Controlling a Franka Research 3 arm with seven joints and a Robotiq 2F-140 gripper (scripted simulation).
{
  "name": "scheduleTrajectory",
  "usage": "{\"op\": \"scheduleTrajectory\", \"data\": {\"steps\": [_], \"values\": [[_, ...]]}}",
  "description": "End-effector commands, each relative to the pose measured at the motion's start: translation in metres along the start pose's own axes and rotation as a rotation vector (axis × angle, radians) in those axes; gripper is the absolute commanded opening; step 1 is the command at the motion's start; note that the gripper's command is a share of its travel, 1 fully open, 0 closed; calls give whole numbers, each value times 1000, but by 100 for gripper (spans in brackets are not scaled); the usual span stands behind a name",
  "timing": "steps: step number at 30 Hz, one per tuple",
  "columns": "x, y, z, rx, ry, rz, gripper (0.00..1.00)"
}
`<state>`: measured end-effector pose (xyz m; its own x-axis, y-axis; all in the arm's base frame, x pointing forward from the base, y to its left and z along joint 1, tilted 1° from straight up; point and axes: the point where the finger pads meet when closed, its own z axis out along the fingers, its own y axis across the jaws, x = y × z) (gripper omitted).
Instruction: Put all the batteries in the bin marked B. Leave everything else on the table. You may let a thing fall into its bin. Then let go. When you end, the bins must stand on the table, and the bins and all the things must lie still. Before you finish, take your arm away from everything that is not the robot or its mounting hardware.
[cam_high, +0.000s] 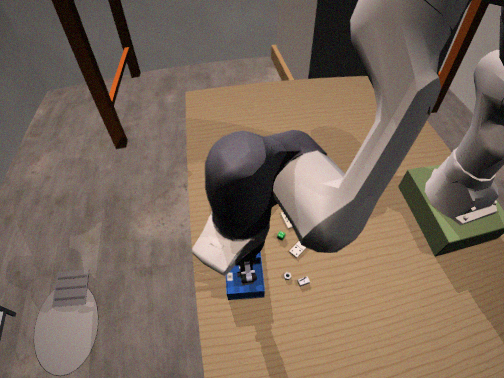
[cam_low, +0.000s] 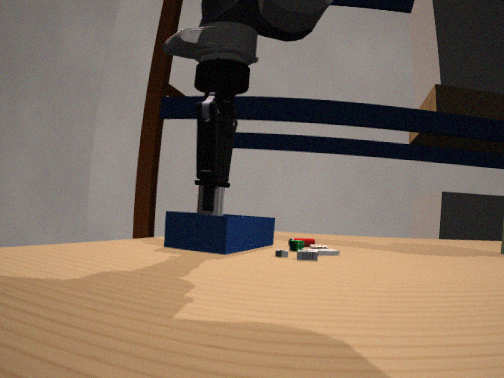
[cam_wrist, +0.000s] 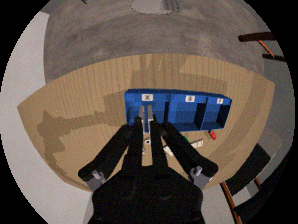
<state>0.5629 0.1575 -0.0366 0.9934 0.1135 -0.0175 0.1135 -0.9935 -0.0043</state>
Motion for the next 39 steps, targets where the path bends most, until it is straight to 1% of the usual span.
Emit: {"op": "scheduleTrajectory", "data": {"steps": [1, 21, 27, 29, 31, 39], "values": [[2, 0, -5, 0, 4, 6, 5], [2, 0, -29, 0, 4, 6, 5], [2, 0, -53, 0, 4, 6, 5], [2, 0, -53, 0, 4, 6, 5], [2, 0, -59, 0, 4, 6, 5], [2, 0, -59, 0, 4, 6, 5]]}}
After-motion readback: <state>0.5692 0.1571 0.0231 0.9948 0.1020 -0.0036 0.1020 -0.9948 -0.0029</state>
